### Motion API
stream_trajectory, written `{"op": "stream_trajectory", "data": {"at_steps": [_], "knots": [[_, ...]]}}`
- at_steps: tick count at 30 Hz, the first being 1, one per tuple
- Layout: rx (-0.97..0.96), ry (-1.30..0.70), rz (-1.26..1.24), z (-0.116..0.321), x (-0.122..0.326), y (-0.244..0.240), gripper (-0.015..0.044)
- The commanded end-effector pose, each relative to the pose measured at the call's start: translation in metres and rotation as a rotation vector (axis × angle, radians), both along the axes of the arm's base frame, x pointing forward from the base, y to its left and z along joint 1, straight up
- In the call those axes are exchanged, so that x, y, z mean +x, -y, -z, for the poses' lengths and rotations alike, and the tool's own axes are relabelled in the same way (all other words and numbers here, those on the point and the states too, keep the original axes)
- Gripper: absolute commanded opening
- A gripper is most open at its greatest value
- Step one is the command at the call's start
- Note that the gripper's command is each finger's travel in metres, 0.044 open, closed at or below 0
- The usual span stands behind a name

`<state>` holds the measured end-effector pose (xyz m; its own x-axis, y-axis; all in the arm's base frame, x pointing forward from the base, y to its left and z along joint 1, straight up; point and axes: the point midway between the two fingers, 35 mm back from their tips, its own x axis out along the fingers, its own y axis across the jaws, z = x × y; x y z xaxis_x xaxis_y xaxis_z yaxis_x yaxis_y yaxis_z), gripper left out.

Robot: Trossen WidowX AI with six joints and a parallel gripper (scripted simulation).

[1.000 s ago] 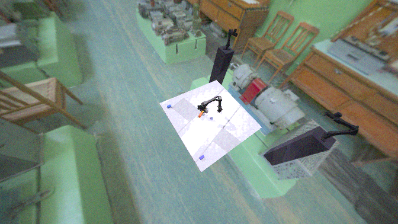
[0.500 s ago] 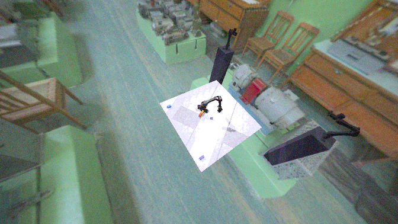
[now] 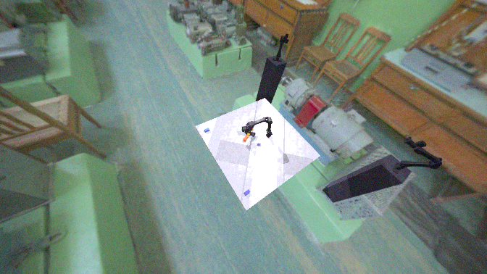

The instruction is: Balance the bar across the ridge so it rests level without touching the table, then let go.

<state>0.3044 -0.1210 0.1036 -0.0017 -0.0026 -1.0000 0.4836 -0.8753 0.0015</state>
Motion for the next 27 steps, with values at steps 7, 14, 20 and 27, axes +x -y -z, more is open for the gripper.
{"op": "stream_trajectory", "data": {"at_steps": [7, 14, 20, 27], "knots": [[-0.008, 0.028, 0.003, -0.033, 0.000, 0.000, 0.0000], [-0.008, 0.028, 0.003, -0.045, -0.002, -0.001, 0.0000], [-0.007, 0.028, -0.030, -0.046, -0.004, -0.015, 0.0000], [-0.006, 0.027, -0.097, -0.048, -0.012, -0.042, 0.0000]]}}
